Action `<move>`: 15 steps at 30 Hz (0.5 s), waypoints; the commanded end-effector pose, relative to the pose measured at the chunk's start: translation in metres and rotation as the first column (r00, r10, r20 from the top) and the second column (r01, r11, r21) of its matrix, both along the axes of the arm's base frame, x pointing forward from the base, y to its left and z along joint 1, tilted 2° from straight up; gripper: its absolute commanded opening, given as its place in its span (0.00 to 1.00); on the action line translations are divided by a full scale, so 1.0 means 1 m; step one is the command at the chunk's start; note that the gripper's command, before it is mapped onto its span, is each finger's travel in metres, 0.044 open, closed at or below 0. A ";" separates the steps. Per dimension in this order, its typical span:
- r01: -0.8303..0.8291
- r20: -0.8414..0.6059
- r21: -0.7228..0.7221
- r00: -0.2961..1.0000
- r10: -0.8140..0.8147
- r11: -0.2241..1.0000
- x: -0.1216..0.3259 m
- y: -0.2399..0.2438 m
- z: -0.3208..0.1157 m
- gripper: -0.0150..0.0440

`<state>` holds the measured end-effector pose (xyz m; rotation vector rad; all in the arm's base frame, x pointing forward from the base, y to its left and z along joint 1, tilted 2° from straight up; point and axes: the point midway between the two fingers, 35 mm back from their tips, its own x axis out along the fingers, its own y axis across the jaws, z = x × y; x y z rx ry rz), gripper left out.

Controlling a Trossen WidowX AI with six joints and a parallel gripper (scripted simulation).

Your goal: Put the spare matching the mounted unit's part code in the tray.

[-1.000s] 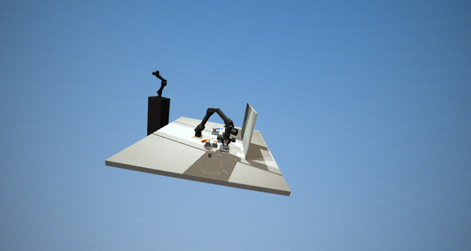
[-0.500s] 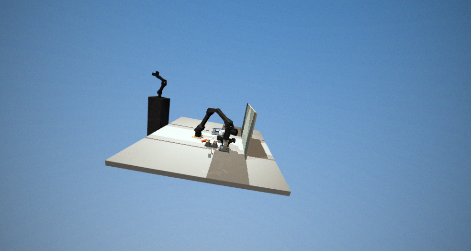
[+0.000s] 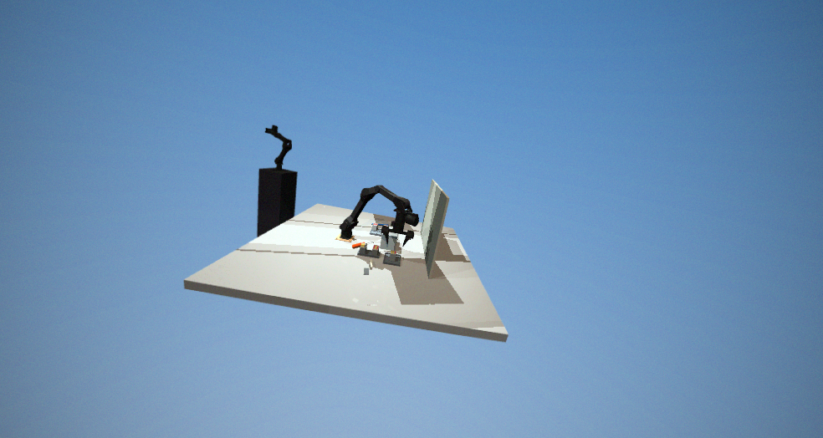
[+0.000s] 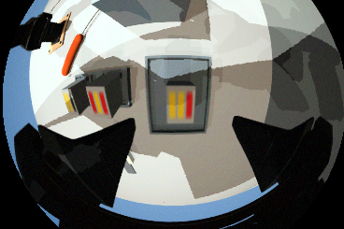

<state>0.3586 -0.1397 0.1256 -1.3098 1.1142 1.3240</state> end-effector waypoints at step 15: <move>0.001 0.028 -0.011 1.000 -0.001 1.000 -0.003 0.001 0.036 1.00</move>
